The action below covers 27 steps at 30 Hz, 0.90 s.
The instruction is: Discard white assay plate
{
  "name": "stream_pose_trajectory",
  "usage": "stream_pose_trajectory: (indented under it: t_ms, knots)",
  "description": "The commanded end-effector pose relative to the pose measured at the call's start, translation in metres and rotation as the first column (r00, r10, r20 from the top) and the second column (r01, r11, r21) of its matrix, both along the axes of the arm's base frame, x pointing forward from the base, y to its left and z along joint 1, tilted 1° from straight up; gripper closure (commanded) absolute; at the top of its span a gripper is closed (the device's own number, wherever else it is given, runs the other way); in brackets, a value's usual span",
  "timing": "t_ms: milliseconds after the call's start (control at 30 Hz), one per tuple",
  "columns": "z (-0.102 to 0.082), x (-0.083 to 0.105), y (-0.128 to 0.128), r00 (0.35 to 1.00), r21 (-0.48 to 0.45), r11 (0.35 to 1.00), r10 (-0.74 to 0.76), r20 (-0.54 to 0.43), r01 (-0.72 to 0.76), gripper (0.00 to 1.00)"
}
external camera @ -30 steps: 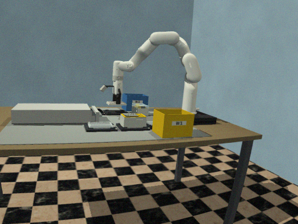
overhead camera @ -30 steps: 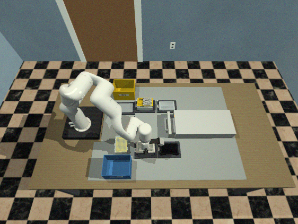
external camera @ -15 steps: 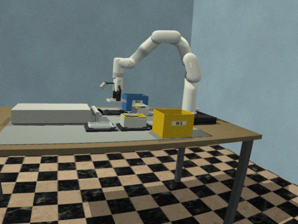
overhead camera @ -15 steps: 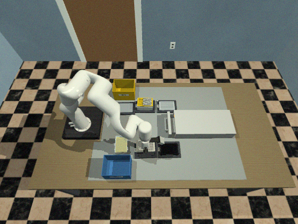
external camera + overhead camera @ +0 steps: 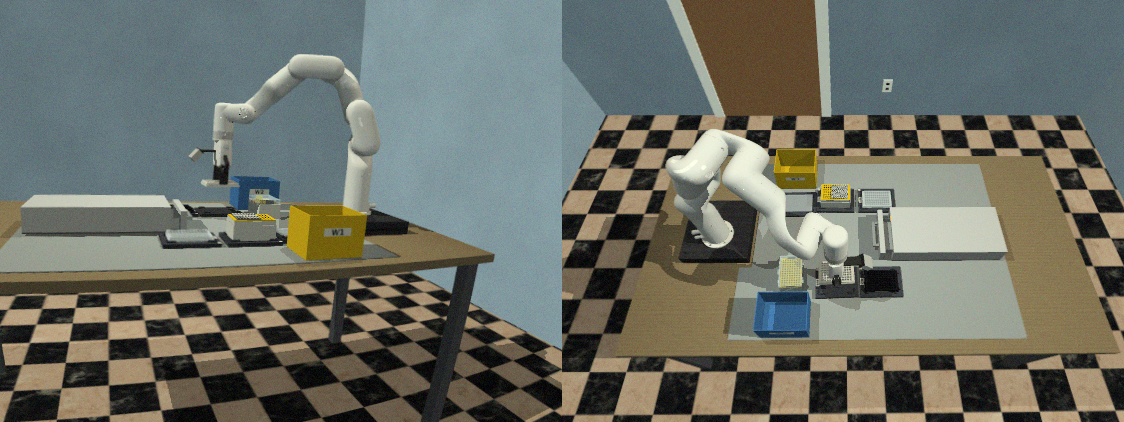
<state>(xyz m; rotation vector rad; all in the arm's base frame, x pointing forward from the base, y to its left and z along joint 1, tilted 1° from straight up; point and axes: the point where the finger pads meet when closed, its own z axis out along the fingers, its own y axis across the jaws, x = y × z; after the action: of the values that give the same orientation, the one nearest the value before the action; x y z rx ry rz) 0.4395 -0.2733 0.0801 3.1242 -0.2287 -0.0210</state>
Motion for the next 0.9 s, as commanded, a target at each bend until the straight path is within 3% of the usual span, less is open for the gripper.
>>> stream_pose_trajectory:
  t_ms: [0,600,867]
  knots:
    - [0.008,0.001,-0.001,1.000,-0.002,1.000,0.000,0.004,0.000,1.00]
    - [0.034,0.002,0.000,1.000,-0.002,1.000,0.000,0.004,0.000,1.00]
    - [0.034,0.002,0.000,1.000,-0.002,1.000,0.000,0.004,0.000,1.00]
